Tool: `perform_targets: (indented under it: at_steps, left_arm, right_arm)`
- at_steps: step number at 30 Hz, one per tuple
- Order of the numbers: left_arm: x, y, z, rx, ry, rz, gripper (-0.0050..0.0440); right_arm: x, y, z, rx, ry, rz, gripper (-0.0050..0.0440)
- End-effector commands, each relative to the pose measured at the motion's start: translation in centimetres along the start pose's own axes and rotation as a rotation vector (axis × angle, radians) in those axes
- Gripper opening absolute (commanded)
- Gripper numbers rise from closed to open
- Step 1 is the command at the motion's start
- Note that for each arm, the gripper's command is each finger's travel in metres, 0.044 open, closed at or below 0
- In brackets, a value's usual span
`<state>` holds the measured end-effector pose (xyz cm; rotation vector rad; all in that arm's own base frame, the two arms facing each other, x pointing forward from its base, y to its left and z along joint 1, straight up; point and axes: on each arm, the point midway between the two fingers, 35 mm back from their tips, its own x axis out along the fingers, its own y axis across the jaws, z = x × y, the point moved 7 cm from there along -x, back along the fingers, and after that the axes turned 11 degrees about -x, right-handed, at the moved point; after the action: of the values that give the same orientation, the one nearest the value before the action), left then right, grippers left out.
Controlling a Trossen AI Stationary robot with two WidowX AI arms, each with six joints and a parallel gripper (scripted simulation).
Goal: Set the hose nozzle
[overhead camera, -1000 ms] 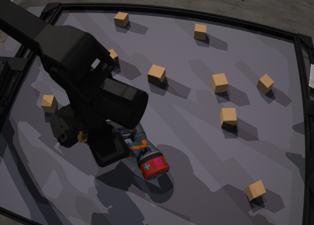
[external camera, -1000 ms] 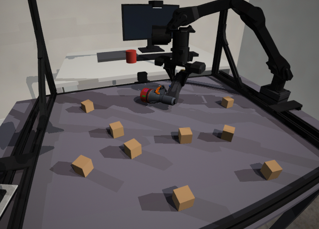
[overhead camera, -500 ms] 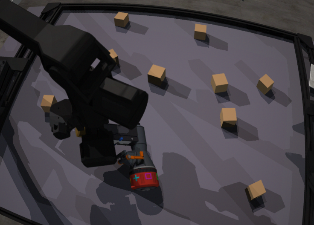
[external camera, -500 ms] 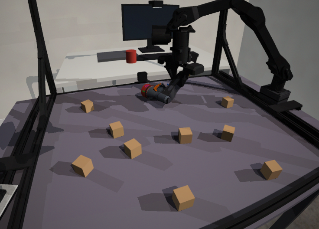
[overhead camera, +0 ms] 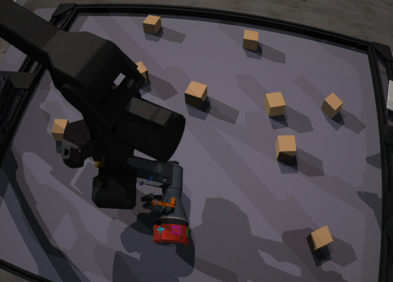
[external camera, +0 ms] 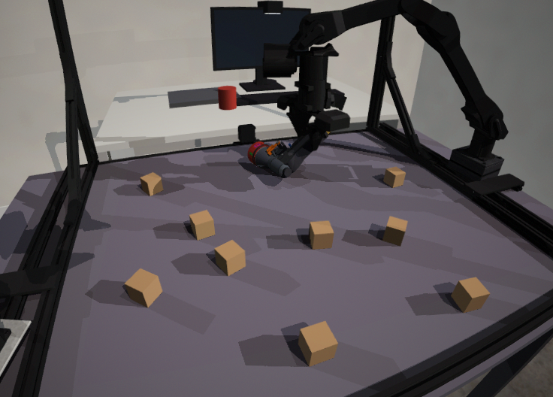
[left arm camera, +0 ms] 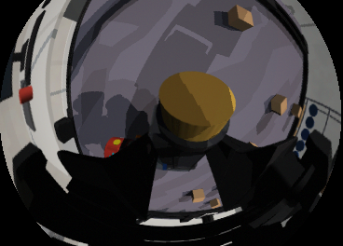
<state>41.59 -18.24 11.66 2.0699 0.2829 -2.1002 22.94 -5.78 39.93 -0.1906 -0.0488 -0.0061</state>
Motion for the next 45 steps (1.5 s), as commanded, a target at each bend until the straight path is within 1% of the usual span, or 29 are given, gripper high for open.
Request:
perform_targets:
  at_steps: [1,15,17,32,34,45]
  left_arm:
    - [-0.6,0.0,-0.1,0.013,0.015,0.011,0.0]
    - [1.7,-0.3,-3.6,0.022,0.182,0.117,0.0]
    - [1.7,-0.3,-3.6,0.022,0.182,0.117,0.0]
    - [3.7,-1.2,-7.3,0.03,0.383,0.216,0.0]
    - [3.7,-1.2,-7.3,0.03,0.383,0.216,0.0]
    - [4.6,-2.2,-9.6,0.033,0.537,0.272,0.0]
  right_arm:
    - [0.0,0.0,0.0,-0.001,-0.001,0.001,0.04]
    - [0.0,0.0,0.0,-0.001,-0.001,0.001,0.04]
    - [0.0,0.0,0.0,-0.001,-0.001,0.001,0.04]
    - [0.0,0.0,0.0,-0.001,-0.001,0.001,0.04]
    - [0.0,0.0,0.0,-0.001,-0.001,0.001,0.04]
    - [0.0,0.0,0.0,-0.001,-0.001,0.001,0.04]
